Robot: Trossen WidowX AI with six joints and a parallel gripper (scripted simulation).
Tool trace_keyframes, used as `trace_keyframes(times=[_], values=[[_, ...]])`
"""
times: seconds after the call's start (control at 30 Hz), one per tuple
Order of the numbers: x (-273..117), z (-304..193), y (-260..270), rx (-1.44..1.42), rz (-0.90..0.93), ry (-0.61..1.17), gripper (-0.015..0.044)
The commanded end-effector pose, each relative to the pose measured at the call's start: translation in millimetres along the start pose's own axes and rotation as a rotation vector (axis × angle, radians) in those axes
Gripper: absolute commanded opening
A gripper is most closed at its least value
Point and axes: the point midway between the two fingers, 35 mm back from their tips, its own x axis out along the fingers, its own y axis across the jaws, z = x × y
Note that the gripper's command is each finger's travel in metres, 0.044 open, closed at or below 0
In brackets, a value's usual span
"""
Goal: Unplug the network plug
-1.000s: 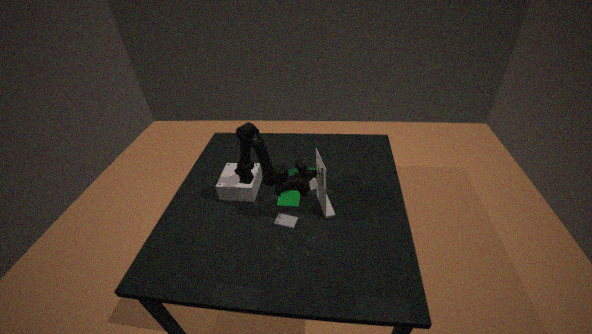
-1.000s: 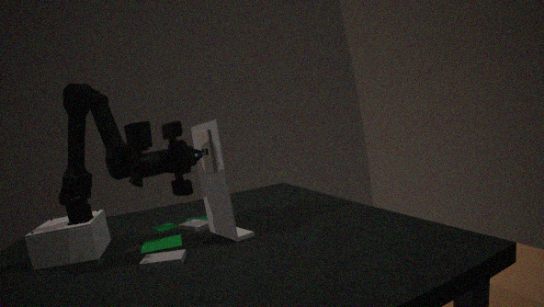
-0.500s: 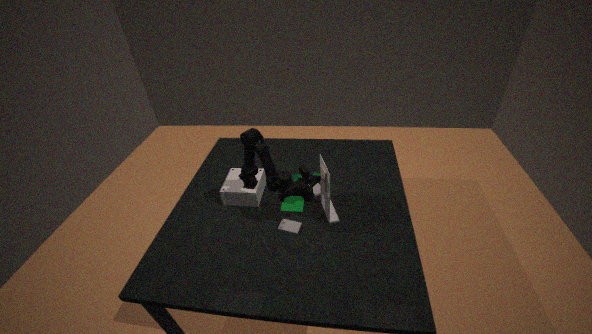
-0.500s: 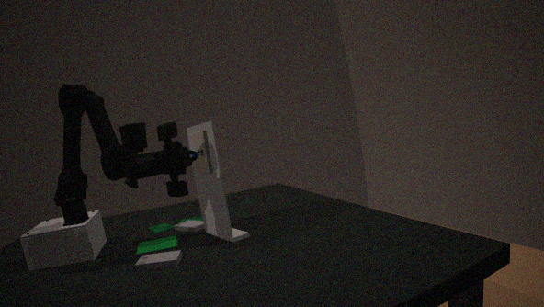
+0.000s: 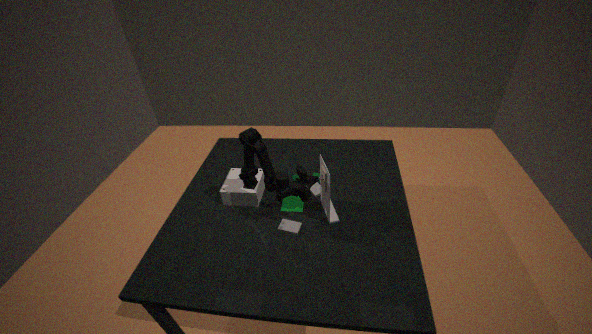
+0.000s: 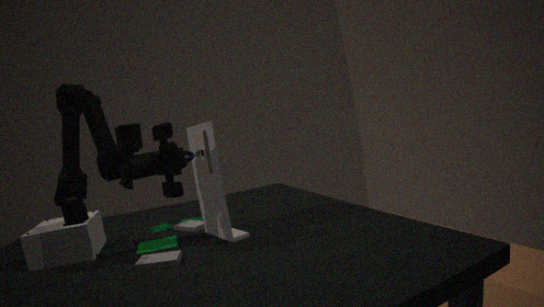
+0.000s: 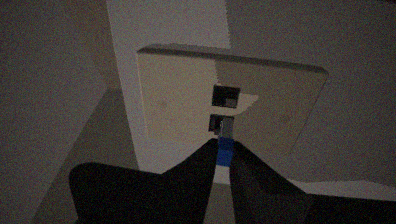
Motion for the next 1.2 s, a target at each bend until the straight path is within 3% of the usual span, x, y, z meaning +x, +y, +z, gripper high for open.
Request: trace_keyframes(times=[0.0,1.17], values=[[-5,-2,-1,0.002,-0.002,-0.005,0.0000],[-29,-2,-2,0.002,-0.004,-0.005,0.0000]])
